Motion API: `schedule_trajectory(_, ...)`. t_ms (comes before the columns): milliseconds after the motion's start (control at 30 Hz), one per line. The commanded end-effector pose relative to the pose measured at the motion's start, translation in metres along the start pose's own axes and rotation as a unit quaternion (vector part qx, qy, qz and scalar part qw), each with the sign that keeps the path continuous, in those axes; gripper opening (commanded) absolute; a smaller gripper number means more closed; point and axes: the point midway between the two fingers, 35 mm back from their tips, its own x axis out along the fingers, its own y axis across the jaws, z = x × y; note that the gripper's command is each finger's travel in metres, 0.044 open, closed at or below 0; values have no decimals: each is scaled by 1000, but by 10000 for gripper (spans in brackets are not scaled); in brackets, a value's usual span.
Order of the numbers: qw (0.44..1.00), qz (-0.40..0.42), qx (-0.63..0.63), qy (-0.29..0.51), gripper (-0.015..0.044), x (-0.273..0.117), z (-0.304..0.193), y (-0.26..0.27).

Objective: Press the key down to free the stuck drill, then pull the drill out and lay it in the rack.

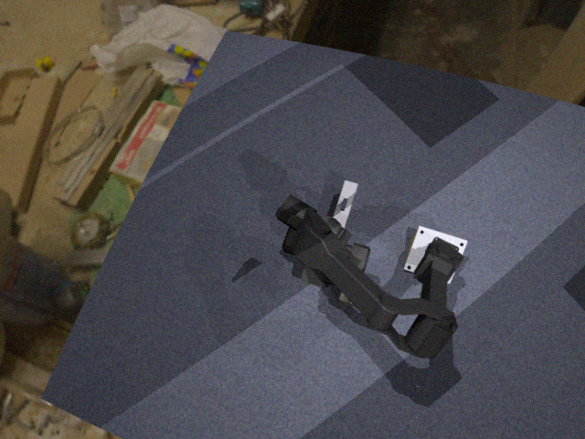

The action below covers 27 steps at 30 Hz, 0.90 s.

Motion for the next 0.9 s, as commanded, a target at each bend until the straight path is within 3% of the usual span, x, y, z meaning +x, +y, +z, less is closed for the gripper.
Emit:
schedule_trajectory(0, 1000, 1, 1, -3, 440, 6, -1, 1)
schedule_trajectory(867, 1000, 1, 1, -4, 440, 46, -12, 1)
